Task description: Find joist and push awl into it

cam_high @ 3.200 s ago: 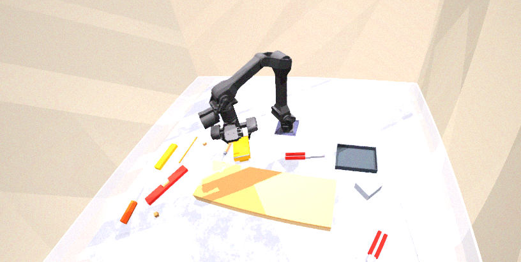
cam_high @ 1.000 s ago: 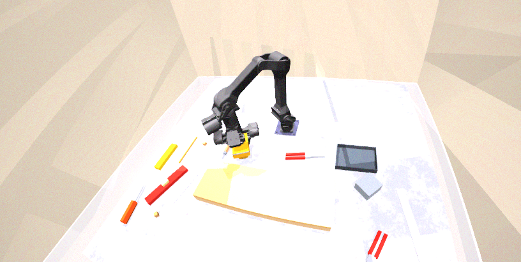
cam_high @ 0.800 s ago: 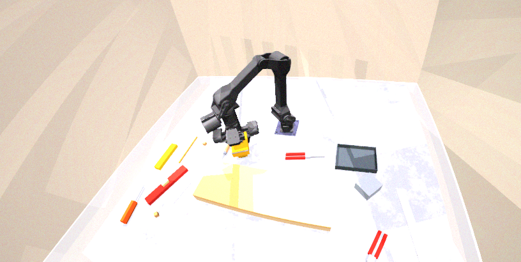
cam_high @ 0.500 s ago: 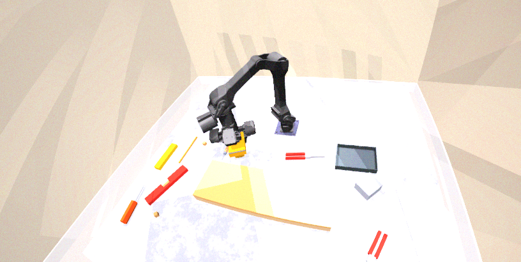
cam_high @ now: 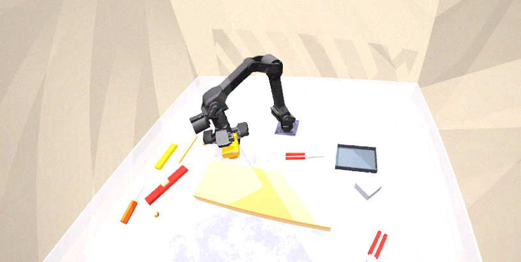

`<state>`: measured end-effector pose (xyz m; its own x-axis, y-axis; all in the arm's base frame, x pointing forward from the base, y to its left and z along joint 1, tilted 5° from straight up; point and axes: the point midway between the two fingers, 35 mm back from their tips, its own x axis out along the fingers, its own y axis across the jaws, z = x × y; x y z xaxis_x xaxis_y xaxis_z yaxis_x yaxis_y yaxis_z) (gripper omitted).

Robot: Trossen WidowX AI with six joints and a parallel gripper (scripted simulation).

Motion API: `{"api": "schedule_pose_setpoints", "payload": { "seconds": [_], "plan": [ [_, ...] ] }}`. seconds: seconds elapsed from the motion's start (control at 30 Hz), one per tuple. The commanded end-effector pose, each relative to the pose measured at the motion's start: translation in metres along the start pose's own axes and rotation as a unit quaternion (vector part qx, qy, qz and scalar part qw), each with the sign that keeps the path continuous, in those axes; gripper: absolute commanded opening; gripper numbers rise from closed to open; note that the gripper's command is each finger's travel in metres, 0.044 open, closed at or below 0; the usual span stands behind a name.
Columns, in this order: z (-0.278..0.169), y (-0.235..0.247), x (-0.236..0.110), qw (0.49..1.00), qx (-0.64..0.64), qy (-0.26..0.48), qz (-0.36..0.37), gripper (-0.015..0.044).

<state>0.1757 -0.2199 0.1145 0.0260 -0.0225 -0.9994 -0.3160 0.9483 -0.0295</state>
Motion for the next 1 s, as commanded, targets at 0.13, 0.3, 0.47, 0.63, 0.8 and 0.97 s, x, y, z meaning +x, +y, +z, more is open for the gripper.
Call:
{"api": "schedule_pose_setpoints", "payload": {
  "seconds": [0.13,0.3,0.47,0.63,0.8,0.97],
  "plan": [
    [-0.0001,-0.0001,-0.0014,1.0,0.0,0.001,-0.022,0.0],
    [0.0,0.001,-0.001,0.999,0.001,0.002,-0.035,0.0],
    [0.0,0.0021,-0.0006,0.999,0.001,0.003,-0.047,0.0],
    [0.0,0.0031,-0.0002,0.998,0.002,0.003,-0.06,0.0],
    [0.0,0.0042,0.0003,0.997,0.003,0.003,-0.072,0.0],
    [0.0,0.0053,0.0007,0.996,0.005,0.003,-0.085,0.0]
  ]
}}
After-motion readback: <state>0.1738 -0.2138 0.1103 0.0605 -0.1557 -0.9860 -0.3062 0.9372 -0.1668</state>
